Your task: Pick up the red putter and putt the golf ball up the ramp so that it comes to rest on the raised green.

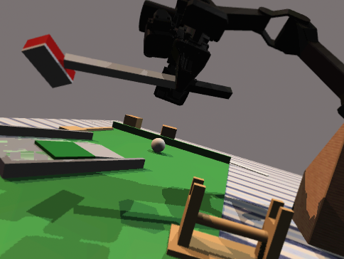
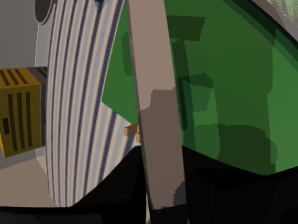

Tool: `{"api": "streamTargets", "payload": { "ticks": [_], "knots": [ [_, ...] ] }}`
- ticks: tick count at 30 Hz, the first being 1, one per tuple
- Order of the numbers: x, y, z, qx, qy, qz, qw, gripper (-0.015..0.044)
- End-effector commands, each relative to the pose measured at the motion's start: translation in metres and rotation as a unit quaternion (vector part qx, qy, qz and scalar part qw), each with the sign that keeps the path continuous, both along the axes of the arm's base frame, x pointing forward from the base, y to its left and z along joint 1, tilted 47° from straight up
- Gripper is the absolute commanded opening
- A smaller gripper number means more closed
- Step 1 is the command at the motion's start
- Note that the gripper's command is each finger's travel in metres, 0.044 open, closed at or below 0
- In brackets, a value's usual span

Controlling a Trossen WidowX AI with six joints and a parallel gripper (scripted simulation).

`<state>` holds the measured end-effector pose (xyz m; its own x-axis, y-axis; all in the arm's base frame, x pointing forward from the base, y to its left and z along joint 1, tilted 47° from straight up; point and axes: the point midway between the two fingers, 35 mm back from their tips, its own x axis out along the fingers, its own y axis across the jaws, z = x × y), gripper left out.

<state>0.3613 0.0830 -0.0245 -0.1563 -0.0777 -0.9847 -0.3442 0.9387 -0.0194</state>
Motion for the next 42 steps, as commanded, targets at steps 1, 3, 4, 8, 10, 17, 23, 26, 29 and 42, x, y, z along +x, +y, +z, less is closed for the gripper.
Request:
{"api": "streamTargets", "payload": {
  "ticks": [1, 3, 4, 8, 10, 17, 23, 26, 29, 42],
  "knots": [
    [0.015, -0.013, 0.029, 0.035, -0.025, -0.096, 0.994, 0.0000],
    [0.020, -0.022, 0.042, 0.049, -0.034, -0.140, 0.988, 0.0000],
    [0.022, -0.026, 0.048, 0.056, -0.038, -0.162, 0.984, 0.0000],
    [0.030, -0.043, 0.074, 0.084, -0.053, -0.247, 0.964, 0.0000],
    [0.033, -0.052, 0.088, 0.098, -0.060, -0.288, 0.951, 0.0000],
    [0.038, -0.085, 0.136, 0.147, -0.080, -0.423, 0.890, 0.0000],
    [0.036, -0.114, 0.179, 0.191, -0.093, -0.526, 0.824, 0.0000],
    [0.032, -0.127, 0.200, 0.212, -0.098, -0.572, 0.786, 0.0000],
    [0.027, -0.140, 0.222, 0.234, -0.101, -0.615, 0.746, 0.0000],
    [0.008, -0.170, 0.277, 0.289, -0.106, -0.705, 0.639, 0.0000]
  ]
}}
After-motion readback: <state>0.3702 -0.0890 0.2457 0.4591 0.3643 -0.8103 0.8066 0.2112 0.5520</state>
